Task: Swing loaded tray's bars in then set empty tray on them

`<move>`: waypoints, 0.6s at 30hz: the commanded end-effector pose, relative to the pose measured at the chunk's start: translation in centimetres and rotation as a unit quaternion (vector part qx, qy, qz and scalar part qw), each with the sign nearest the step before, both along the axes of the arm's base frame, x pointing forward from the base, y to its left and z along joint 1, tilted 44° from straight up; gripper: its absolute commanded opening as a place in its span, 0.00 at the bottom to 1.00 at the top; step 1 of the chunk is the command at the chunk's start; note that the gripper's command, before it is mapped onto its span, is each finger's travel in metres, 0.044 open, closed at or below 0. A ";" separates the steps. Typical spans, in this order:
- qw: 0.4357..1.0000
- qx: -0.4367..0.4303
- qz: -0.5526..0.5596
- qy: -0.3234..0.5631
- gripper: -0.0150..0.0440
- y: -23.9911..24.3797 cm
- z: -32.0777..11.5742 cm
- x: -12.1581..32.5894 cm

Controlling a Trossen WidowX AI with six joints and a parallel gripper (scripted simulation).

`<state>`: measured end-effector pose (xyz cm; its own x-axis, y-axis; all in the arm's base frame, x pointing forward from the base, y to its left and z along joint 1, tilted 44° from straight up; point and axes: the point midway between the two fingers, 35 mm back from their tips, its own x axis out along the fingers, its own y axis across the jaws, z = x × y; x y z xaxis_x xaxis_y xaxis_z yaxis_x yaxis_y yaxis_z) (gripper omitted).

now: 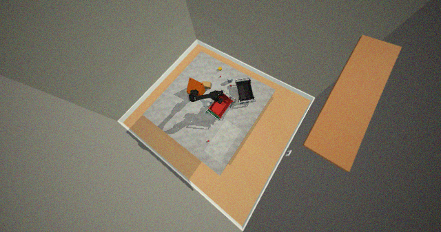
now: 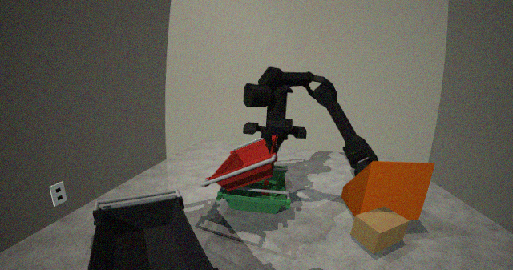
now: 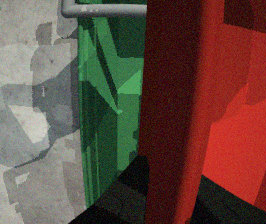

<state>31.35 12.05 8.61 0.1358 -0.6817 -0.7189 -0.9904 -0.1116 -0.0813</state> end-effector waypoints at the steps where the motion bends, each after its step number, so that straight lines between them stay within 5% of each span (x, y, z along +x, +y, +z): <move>1: 1.000 0.002 0.007 0.003 0.25 -0.1 0.0 -0.2; 18: 1.000 0.001 0.010 0.007 0.25 -1.3 -0.6 -1.0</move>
